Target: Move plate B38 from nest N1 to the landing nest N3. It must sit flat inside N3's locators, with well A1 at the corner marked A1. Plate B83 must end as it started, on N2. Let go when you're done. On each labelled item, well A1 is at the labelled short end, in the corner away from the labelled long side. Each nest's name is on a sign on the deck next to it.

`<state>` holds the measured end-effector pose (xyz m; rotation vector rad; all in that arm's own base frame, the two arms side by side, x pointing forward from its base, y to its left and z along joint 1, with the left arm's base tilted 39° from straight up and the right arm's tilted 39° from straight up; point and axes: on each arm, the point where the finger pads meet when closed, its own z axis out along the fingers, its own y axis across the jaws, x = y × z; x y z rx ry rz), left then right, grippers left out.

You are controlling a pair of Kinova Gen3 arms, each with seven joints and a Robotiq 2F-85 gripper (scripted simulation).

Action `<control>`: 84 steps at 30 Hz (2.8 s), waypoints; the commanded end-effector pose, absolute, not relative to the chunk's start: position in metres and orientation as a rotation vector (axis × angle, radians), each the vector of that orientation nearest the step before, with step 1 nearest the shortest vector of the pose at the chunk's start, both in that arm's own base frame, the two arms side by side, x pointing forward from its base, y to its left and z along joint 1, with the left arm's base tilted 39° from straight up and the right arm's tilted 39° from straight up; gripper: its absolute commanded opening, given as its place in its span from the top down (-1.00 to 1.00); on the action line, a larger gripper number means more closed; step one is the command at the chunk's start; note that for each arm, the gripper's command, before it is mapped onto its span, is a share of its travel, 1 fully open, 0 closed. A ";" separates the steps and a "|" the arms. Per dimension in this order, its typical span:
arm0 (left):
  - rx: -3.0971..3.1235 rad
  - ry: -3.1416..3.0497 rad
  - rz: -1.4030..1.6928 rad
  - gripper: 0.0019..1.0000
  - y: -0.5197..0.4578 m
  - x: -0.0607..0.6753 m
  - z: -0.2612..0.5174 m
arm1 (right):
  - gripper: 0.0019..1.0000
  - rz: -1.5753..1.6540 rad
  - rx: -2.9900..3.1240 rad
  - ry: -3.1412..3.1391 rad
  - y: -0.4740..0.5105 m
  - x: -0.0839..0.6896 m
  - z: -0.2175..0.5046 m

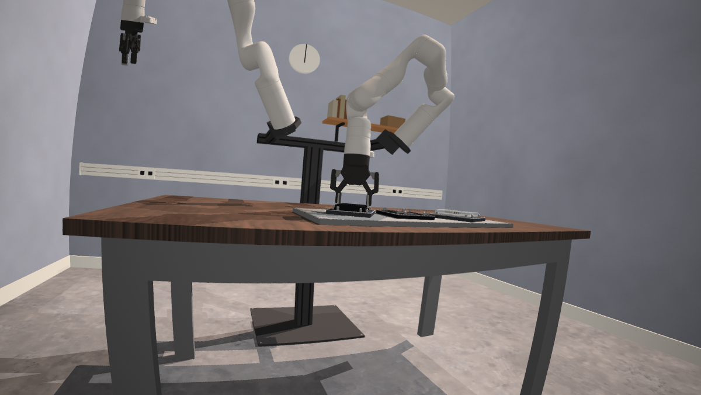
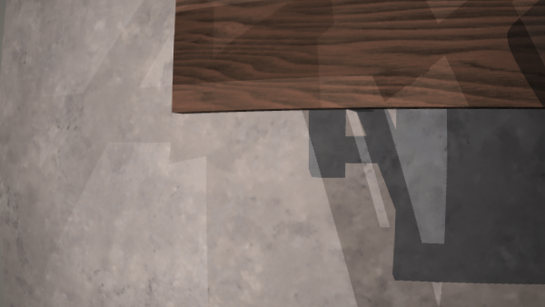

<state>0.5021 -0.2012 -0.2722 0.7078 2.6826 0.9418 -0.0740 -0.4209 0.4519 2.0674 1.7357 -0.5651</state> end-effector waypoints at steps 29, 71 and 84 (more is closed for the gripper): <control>0.708 2.680 0.941 0.80 -0.202 0.503 -0.270 | -1.00 -0.569 2.069 1.734 -0.419 -0.076 0.453; 0.701 2.683 0.946 0.80 -0.205 0.500 -0.265 | -1.00 -0.569 2.069 1.734 -0.419 -0.076 0.453; 0.699 2.682 0.945 0.80 -0.206 0.500 -0.263 | -1.00 -0.569 2.069 1.734 -0.419 -0.076 0.453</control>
